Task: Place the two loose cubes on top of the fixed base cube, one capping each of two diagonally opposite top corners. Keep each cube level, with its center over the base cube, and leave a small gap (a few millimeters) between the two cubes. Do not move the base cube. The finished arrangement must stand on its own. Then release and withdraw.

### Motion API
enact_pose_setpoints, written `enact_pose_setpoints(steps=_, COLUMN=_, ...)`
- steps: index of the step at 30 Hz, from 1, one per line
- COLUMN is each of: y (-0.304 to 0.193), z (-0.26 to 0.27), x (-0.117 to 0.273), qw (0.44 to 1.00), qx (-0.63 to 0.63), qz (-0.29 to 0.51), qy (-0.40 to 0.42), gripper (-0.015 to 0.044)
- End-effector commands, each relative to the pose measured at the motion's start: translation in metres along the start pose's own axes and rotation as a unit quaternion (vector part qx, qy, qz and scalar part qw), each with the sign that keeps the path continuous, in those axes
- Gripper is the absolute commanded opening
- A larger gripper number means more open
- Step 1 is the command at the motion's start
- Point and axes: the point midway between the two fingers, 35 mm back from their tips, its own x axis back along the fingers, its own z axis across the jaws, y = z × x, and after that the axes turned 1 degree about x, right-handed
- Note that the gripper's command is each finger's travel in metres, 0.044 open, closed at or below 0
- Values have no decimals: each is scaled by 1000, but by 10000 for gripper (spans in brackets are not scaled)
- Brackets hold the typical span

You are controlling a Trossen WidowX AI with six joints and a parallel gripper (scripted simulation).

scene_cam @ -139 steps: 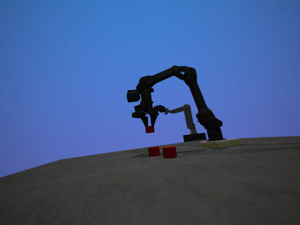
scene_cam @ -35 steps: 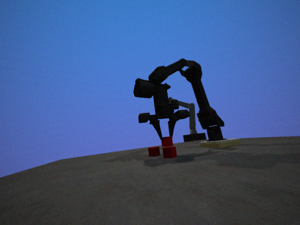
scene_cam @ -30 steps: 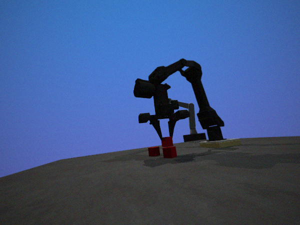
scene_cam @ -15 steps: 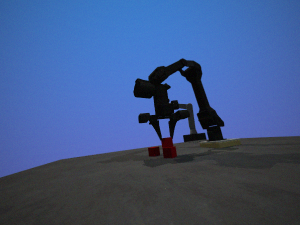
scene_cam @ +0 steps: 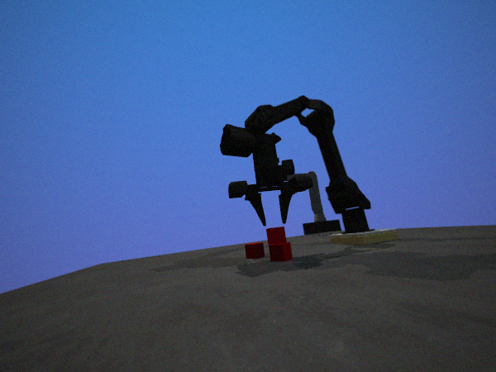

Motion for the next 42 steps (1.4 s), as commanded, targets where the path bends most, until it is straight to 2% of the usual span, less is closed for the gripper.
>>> enact_pose_setpoints(steps=1, y=0, z=0, x=8, qw=1000, qx=-1, qz=-1, qy=-2, gripper=205)
enact_pose_setpoints(steps=12, y=0, z=0, x=17, qw=1000, qx=-1, qz=-1, qy=-2, gripper=205)
enact_pose_setpoints(steps=13, y=0, z=-1, x=14, qw=1000, qx=-4, qz=-1, qy=-2, gripper=231)
enact_pose_setpoints(steps=15, y=-2, z=-2, x=16, qw=999, qx=-44, qz=-1, qy=-2, gripper=265)
enact_pose_setpoints(steps=23, y=-16, z=-11, x=23, qw=959, qx=-284, qz=-1, qy=-2, gripper=265)
enact_pose_setpoints(steps=32, y=-32, z=-20, x=32, qw=846, qx=-533, qz=-1, qy=-2, gripper=265)
enact_pose_setpoints(steps=42, y=-51, z=-29, x=42, qw=647, qx=-763, qz=-2, qy=-2, gripper=265)
